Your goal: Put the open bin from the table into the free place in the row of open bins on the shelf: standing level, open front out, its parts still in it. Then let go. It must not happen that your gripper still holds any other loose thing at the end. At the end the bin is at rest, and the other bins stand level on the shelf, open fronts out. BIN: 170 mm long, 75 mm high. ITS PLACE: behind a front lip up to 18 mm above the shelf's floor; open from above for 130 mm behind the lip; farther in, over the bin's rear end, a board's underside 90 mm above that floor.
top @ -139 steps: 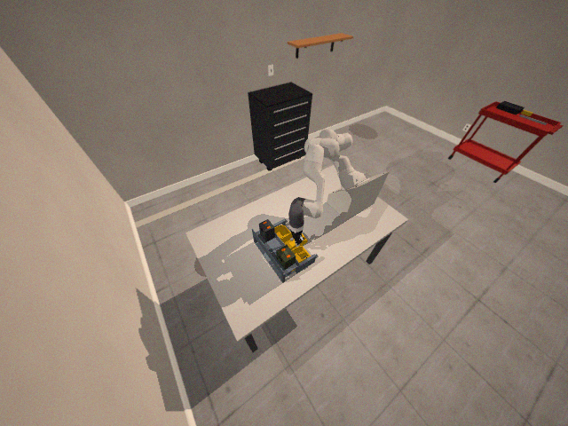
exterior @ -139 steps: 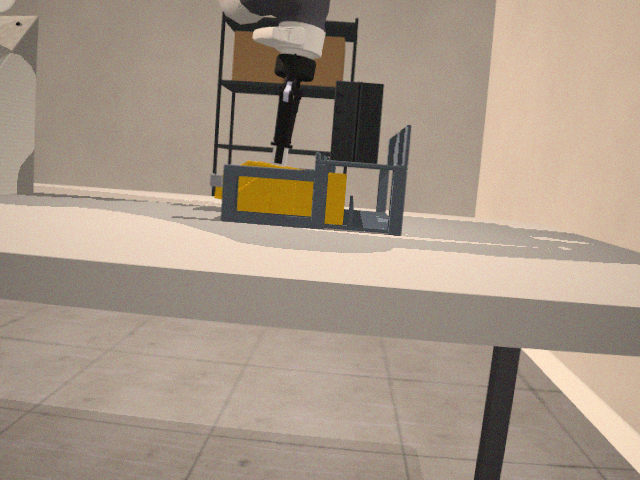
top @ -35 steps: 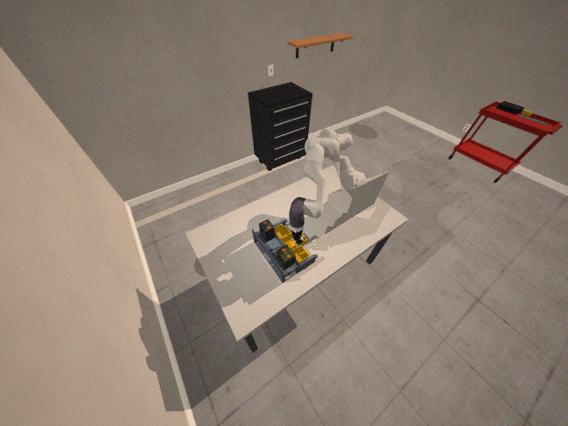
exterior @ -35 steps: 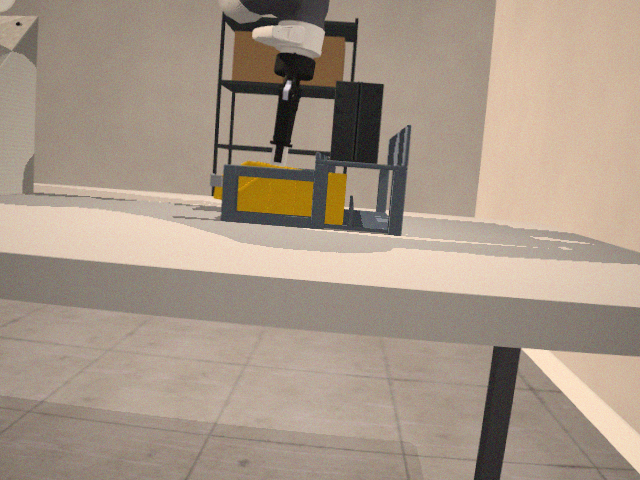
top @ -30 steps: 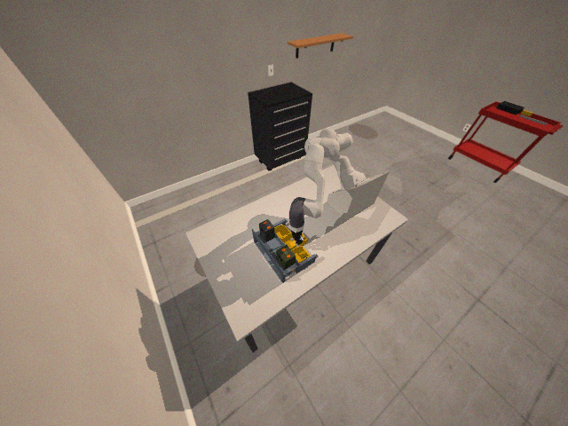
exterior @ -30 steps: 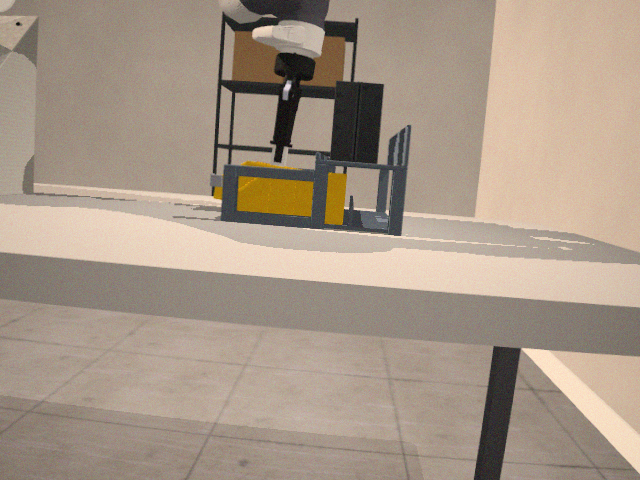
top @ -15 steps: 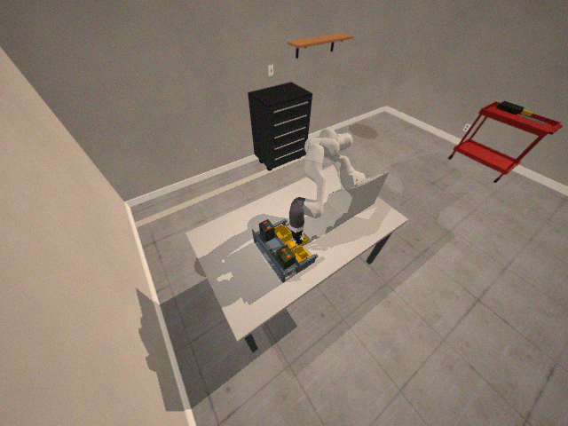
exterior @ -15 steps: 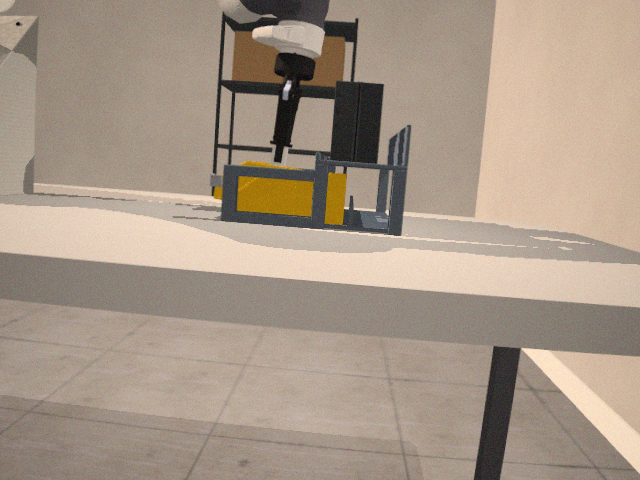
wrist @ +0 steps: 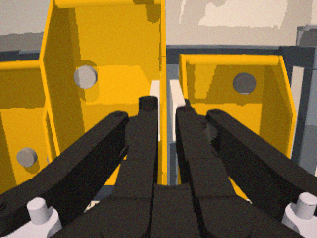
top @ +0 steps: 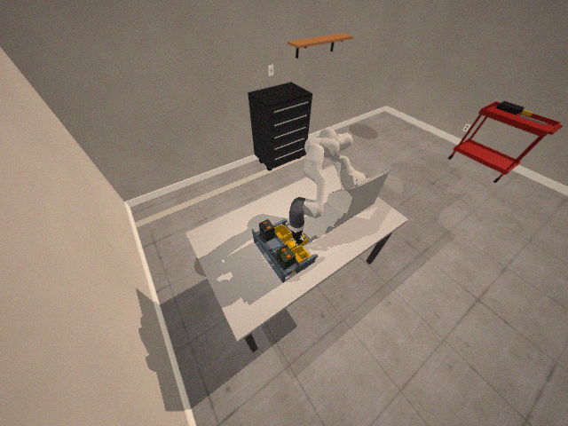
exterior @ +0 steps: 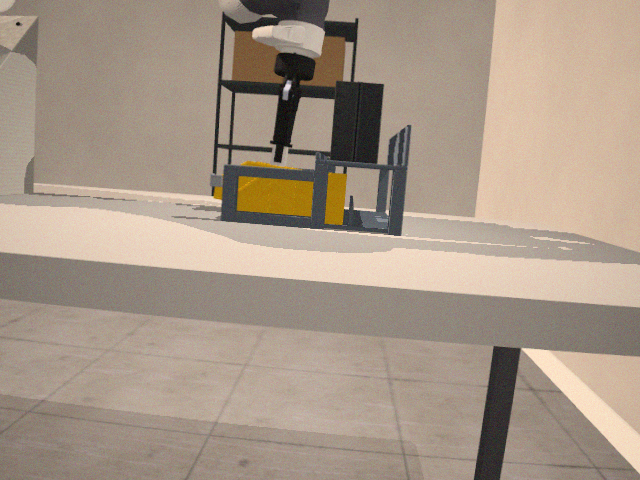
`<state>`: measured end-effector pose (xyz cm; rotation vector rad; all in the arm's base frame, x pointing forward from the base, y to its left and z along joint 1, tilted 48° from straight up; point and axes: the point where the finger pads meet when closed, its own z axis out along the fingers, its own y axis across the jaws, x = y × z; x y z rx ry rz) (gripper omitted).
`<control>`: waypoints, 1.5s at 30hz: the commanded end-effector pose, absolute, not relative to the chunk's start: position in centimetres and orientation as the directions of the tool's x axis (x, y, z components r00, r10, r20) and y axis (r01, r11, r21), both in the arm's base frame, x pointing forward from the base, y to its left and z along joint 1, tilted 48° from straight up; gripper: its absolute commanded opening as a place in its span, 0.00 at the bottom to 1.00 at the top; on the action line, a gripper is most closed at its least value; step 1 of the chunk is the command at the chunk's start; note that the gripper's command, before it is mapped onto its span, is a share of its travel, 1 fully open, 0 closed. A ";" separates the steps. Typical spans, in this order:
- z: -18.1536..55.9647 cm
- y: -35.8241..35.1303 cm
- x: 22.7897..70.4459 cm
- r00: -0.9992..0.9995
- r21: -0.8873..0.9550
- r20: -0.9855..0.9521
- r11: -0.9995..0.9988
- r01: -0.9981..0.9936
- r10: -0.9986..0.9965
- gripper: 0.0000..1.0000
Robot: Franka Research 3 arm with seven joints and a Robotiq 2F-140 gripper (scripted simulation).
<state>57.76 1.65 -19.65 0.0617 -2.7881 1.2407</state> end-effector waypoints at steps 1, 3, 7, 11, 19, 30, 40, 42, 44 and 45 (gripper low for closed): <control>-19.6 1.7 57.9 -0.996 -0.739 0.091 0.671 -0.067 0.000 0.06; -19.5 1.8 57.9 -0.996 -0.739 0.091 0.671 -0.067 0.000 0.06; -19.5 1.8 57.9 -0.996 -0.739 0.091 0.671 -0.067 0.000 0.06; -19.5 1.9 57.9 -0.996 -0.739 0.091 0.671 -0.067 0.000 0.06; -19.3 2.1 57.9 -0.996 -0.739 0.091 0.671 -0.067 0.000 0.06; -18.8 2.6 57.9 -0.996 -0.739 0.091 0.671 -0.067 0.000 0.06; -17.9 3.6 57.8 -0.996 -0.739 0.091 0.671 -0.067 0.000 0.06; -17.7 3.8 57.8 -0.996 -0.739 0.091 0.671 -0.067 0.000 0.06; -17.4 4.1 57.8 -0.996 -0.739 0.091 0.671 -0.067 0.000 0.06; -17.3 4.2 57.8 -0.996 -0.739 0.091 0.671 -0.067 0.000 0.06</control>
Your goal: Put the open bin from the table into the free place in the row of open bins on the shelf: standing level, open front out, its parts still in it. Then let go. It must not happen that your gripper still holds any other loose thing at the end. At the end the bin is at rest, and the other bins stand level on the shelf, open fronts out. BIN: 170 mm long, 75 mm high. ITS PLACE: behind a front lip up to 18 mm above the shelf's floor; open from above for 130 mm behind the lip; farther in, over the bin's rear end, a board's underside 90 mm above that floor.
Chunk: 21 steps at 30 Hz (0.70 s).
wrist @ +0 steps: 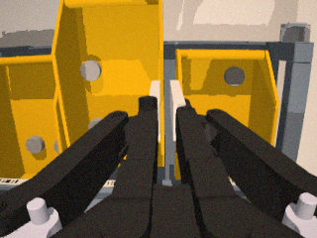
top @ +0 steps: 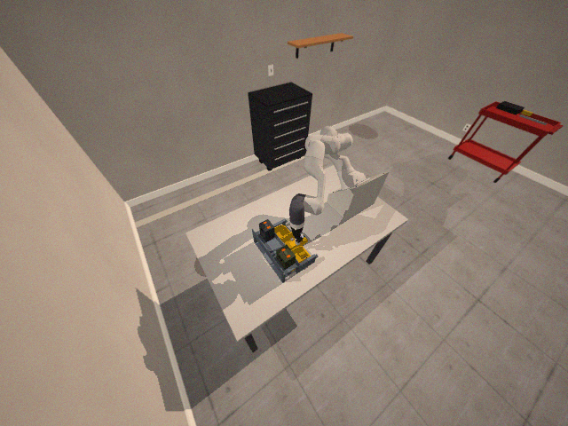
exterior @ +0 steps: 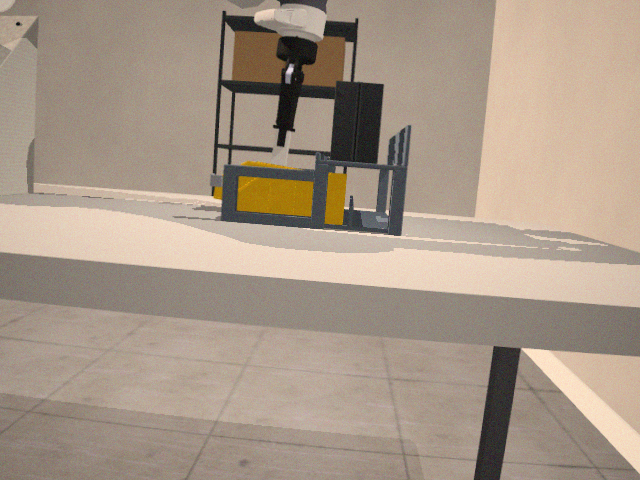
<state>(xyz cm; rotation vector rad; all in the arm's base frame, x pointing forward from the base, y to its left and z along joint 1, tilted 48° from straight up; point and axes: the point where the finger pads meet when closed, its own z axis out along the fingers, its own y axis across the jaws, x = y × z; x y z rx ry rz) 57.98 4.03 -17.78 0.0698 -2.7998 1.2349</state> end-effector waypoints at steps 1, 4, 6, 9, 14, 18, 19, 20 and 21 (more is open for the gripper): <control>-17.3 4.2 57.8 -0.996 -0.739 0.091 0.671 -0.067 0.000 0.06; -17.1 4.4 57.8 -0.996 -0.739 0.091 0.671 -0.067 0.000 0.06; -16.9 4.7 57.8 -0.996 -0.739 0.091 0.671 -0.067 0.000 0.06; -16.5 5.1 57.8 -0.996 -0.739 0.091 0.671 -0.067 0.000 0.06; -15.9 5.8 57.7 -0.996 -0.739 0.091 0.671 -0.067 0.000 0.06; -15.5 6.2 57.7 -0.996 -0.739 0.091 0.671 -0.067 0.000 0.06; -15.5 6.2 57.7 -0.996 -0.739 0.091 0.671 -0.067 0.000 0.06; -15.4 6.3 57.7 -0.996 -0.739 0.091 0.671 -0.067 0.000 0.06; -15.2 6.5 57.7 -0.996 -0.739 0.091 0.671 -0.067 0.000 0.06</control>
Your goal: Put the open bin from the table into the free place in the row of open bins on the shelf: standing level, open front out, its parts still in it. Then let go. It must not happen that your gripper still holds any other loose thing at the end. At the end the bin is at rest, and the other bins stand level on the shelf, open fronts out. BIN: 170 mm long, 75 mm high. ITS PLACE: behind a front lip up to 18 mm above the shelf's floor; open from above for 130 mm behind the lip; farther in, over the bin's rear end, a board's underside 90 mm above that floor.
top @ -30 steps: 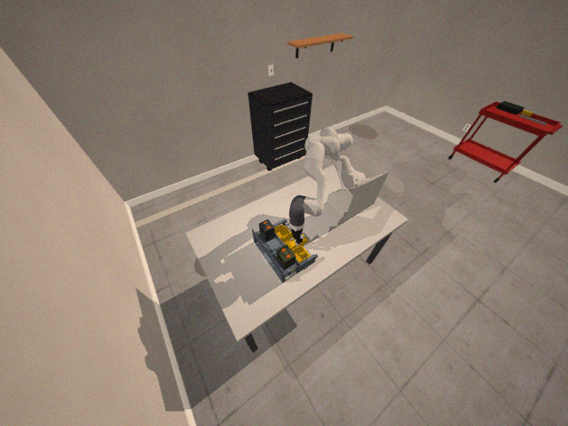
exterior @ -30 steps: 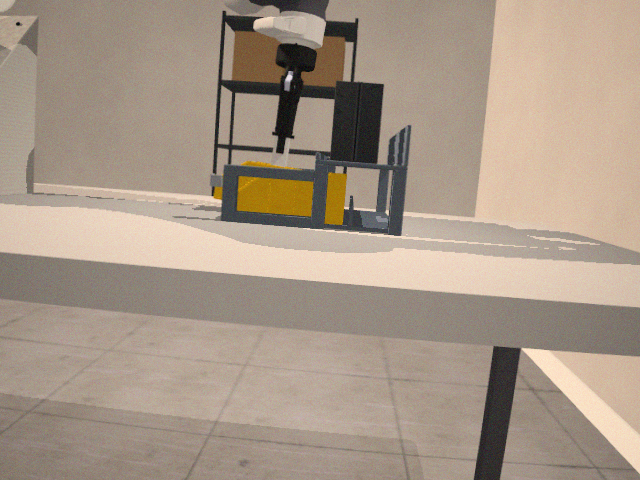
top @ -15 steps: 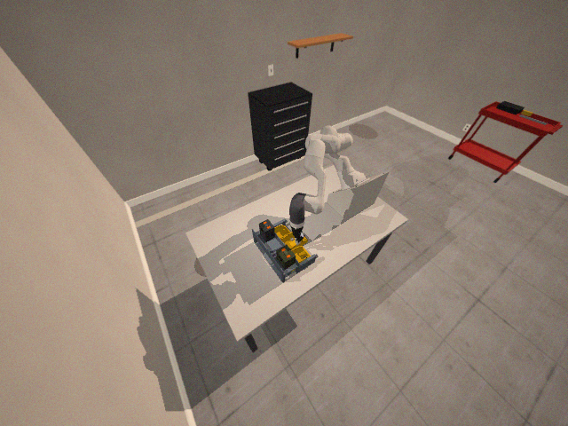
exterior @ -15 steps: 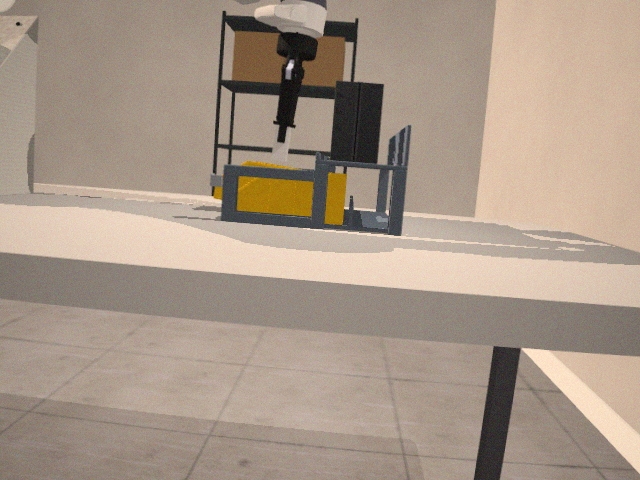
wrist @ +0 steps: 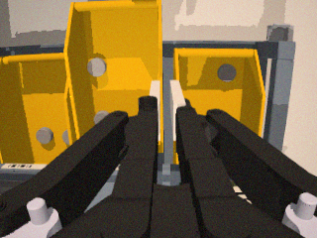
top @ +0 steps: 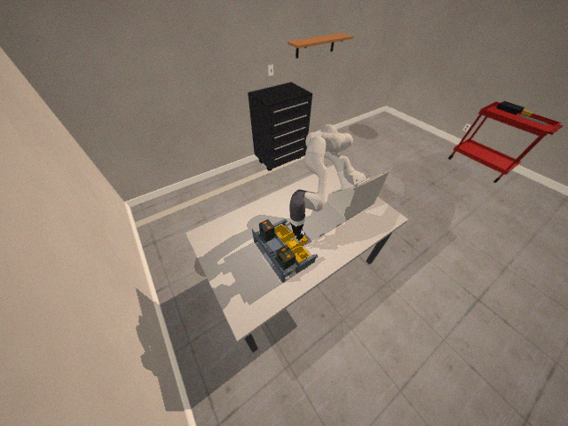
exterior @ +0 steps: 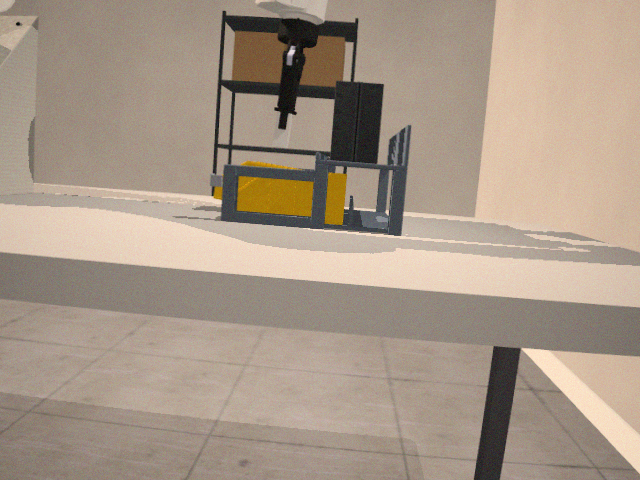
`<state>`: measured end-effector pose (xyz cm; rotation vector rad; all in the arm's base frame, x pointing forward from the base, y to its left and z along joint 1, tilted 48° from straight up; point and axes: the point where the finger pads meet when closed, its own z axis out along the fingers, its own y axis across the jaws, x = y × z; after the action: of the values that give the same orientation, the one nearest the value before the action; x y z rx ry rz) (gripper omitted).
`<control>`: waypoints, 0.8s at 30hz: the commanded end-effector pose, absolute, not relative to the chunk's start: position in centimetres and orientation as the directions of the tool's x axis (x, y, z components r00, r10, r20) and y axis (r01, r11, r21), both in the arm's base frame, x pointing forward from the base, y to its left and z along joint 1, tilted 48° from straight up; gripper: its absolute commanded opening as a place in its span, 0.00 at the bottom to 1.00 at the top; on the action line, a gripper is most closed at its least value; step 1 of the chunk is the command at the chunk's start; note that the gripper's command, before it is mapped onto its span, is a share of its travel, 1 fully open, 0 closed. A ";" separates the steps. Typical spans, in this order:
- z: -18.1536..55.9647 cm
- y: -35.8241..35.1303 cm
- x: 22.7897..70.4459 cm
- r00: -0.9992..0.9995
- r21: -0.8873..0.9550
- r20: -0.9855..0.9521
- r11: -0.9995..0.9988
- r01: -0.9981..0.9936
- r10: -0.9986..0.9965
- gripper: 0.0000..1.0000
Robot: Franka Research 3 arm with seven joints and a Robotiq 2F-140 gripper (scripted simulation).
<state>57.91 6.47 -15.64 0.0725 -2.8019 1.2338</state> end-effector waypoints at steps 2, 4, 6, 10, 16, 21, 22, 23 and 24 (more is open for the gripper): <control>-15.0 6.7 57.7 -0.996 -0.739 0.091 0.671 -0.067 0.000 0.06; -14.7 7.0 57.7 -0.996 -0.739 0.091 0.671 -0.067 0.000 0.06; -14.5 7.3 57.7 -0.996 -0.739 0.091 0.671 -0.067 0.000 0.06; -14.1 7.7 57.6 -0.996 -0.739 0.091 0.671 -0.067 0.000 0.06; -13.7 8.1 57.6 -0.996 -0.739 0.091 0.671 -0.067 0.000 0.06; -13.3 8.6 57.6 -0.996 -0.739 0.091 0.671 -0.067 0.000 0.06; -13.3 8.6 57.6 -0.996 -0.739 0.091 0.671 -0.067 0.000 0.06; -13.2 8.7 57.6 -0.996 -0.739 0.091 0.671 -0.067 0.000 0.06; -13.2 8.7 57.6 -0.996 -0.739 0.091 0.671 -0.067 0.000 0.06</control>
<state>57.61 8.56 -13.55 0.0695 -2.7959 1.2368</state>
